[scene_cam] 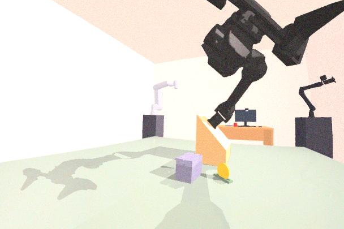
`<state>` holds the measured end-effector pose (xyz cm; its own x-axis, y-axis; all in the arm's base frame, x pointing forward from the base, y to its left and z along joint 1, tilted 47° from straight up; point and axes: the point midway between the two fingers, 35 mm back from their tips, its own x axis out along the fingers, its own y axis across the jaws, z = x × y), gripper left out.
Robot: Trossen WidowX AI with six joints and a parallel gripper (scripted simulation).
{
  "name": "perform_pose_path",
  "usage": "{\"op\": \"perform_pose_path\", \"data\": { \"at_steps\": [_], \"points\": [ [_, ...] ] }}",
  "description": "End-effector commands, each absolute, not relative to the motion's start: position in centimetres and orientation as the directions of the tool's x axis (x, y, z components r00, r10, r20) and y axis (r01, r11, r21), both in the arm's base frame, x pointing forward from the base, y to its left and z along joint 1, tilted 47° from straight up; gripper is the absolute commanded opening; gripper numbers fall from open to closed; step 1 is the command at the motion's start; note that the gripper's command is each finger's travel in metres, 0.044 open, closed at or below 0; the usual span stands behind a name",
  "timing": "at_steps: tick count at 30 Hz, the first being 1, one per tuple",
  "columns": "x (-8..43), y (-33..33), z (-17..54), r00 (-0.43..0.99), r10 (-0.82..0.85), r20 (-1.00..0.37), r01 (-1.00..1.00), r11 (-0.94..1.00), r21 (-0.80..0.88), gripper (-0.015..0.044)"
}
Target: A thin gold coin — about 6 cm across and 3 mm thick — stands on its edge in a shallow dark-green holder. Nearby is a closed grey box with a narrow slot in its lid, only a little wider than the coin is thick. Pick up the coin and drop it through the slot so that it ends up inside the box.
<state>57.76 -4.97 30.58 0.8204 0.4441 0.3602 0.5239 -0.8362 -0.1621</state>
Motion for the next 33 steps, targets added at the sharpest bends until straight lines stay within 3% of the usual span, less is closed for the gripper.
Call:
{"op": "perform_pose_path", "data": {
  "at_steps": [1,5,9,14,23,33],
  "points": [
    [57.8,-5.0,30.4,0.824,0.444,0.352,0.524,-0.833,-0.178,0.0374],
    [57.8,-4.7,26.7,0.879,0.442,0.18,0.47,-0.733,-0.491,0.0269],
    [56.5,-4.1,22.0,0.89,0.454,-0.035,0.251,-0.553,-0.794,0.0164],
    [52.7,-2.8,16.1,0.822,0.49,-0.291,-0.175,-0.268,-0.947,0.0161],
    [45.0,-0.3,10.2,0.625,0.563,-0.541,-0.706,0.112,-0.699,0.0161],
    [34.3,3.1,7.0,0.334,0.659,-0.674,-0.912,0.406,-0.055,0.0161]
  ]
}}
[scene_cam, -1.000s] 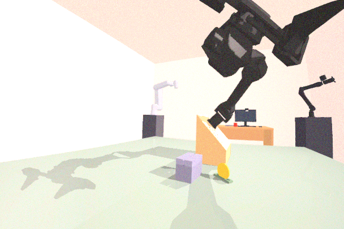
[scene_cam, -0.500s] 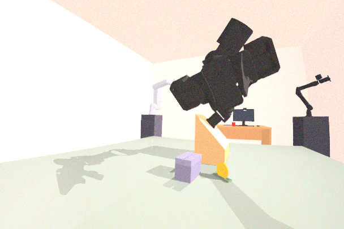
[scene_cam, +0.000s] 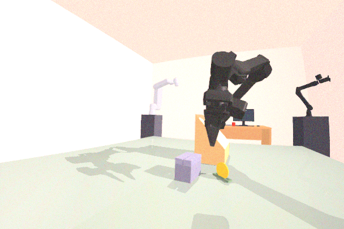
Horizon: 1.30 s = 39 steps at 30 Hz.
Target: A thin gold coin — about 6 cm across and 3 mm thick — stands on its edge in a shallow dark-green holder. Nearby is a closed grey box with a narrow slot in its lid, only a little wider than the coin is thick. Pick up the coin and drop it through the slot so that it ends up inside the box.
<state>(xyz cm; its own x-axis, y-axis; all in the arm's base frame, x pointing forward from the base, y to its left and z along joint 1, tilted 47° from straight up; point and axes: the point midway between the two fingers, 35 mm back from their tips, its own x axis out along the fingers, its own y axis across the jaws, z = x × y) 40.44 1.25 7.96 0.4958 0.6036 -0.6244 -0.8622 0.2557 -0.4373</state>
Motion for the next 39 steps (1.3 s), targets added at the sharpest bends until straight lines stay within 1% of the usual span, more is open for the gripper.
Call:
{"op": "perform_pose_path", "data": {
  "at_steps": [1,5,7,18,23,39],
  "points": [
    [33.1,3.5,6.8,0.301,0.67,-0.679,-0.905,0.426,0.019,0.0161],
    [28.2,4.9,6.5,0.164,0.711,-0.683,-0.814,0.489,0.313,0.0161],
    [26.5,5.4,6.5,0.116,0.726,-0.678,-0.759,0.505,0.411,0.0161],
    [26.2,5.4,6.4,0.11,0.727,-0.678,-0.752,0.507,0.421,0.0161],
    [26.6,7.8,4.2,0.111,0.728,-0.677,-0.753,0.506,0.421,0.0161],
    [26.9,9.6,2.5,0.11,0.728,-0.677,-0.753,0.506,0.422,0.0161]
  ]
}}
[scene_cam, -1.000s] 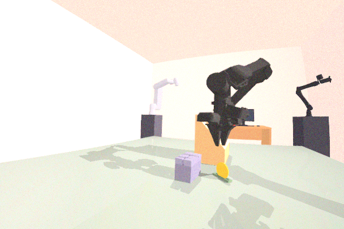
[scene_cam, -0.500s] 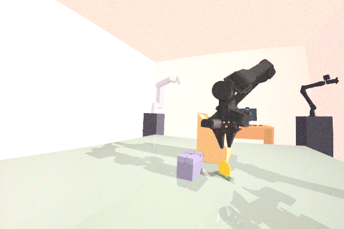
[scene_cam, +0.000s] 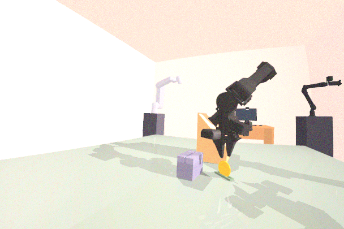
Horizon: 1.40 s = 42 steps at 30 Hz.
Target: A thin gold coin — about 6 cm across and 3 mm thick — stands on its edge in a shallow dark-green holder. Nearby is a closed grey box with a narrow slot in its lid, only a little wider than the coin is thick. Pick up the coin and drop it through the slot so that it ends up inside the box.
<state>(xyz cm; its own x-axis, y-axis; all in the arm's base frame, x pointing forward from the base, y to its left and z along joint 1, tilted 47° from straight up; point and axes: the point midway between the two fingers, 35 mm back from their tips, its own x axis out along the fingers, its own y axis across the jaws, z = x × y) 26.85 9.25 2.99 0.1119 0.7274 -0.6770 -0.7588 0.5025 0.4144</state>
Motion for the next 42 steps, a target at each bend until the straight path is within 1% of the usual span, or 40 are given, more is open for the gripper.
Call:
{"op": "perform_pose_path", "data": {
  "at_steps": [1,36,42],
  "points": [
    [26.9,9.7,2.4,0.11,0.728,-0.677,-0.753,0.506,0.421,0.0161],
    [27.4,13.6,-1.2,0.11,0.731,-0.674,-0.752,0.504,0.424,0.0161],
    [27.4,13.6,-1.2,0.11,0.731,-0.674,-0.752,0.504,0.424,0.0003]
  ]
}}
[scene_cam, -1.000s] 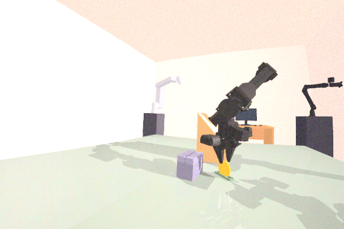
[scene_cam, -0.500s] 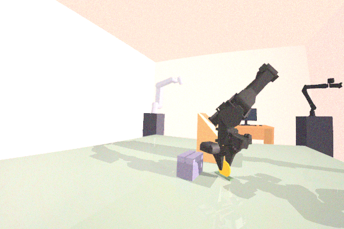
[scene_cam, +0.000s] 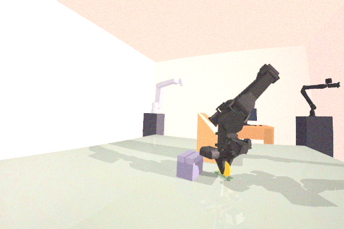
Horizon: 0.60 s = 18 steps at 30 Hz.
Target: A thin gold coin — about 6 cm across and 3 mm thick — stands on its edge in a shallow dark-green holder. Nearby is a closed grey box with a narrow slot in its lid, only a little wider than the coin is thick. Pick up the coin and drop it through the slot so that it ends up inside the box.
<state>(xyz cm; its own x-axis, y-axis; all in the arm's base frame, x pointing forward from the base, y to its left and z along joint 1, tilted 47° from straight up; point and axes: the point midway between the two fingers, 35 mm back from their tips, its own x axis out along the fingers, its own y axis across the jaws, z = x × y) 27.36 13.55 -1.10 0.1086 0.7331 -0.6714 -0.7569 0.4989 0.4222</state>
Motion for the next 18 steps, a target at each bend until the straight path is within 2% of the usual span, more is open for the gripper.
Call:
{"op": "perform_pose_path", "data": {
  "at_steps": [1,18],
  "points": [
    [27.4,13.6,-1.2,0.11,0.731,-0.674,-0.752,0.504,0.424,0.0],
    [27.5,12.5,-0.5,0.11,0.727,-0.678,-0.752,0.506,0.421,0.0]
  ]
}}
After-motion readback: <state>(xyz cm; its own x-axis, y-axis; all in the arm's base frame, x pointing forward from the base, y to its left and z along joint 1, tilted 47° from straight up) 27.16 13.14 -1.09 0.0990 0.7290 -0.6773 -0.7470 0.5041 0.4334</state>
